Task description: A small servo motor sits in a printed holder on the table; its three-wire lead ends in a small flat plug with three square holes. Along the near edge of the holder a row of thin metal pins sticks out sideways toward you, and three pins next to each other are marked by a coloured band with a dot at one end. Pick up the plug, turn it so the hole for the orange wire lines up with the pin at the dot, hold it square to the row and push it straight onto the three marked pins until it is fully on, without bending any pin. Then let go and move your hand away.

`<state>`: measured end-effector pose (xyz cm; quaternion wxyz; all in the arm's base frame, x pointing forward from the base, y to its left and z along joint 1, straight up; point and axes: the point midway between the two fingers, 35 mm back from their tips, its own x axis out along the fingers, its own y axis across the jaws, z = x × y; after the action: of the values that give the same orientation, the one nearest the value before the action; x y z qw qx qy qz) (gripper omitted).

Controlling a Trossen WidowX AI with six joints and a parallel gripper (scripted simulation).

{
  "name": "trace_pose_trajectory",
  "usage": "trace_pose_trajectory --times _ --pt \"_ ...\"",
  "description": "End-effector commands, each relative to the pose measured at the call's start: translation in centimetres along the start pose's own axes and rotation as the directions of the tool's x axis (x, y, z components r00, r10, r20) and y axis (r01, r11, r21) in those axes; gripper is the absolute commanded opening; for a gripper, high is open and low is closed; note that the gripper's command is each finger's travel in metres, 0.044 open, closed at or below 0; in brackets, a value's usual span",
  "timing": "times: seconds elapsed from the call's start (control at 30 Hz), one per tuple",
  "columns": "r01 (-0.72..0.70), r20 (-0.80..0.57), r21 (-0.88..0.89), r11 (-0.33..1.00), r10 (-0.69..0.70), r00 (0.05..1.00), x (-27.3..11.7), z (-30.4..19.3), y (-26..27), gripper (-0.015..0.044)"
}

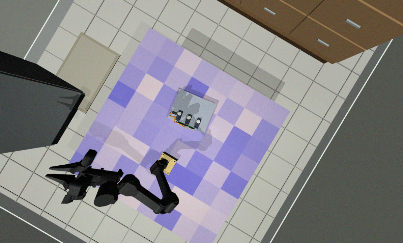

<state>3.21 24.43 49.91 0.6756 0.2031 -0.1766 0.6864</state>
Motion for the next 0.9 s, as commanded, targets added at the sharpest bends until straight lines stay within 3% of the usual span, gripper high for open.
trace_pose_trajectory --times 0.0,0.43,0.87 --pt "0.08 -0.023 -0.044 0.996 -0.081 0.996 -0.3 -0.9 -2.2 0.0115" --pt "0.319 -0.058 -0.166 0.933 -0.332 0.942 -2.3 -2.4 -9.0 0.0115" --pt "0.53 -0.06 -0.282 0.8 -0.566 0.822 -6.1 -3.1 -15.4 0.0115"
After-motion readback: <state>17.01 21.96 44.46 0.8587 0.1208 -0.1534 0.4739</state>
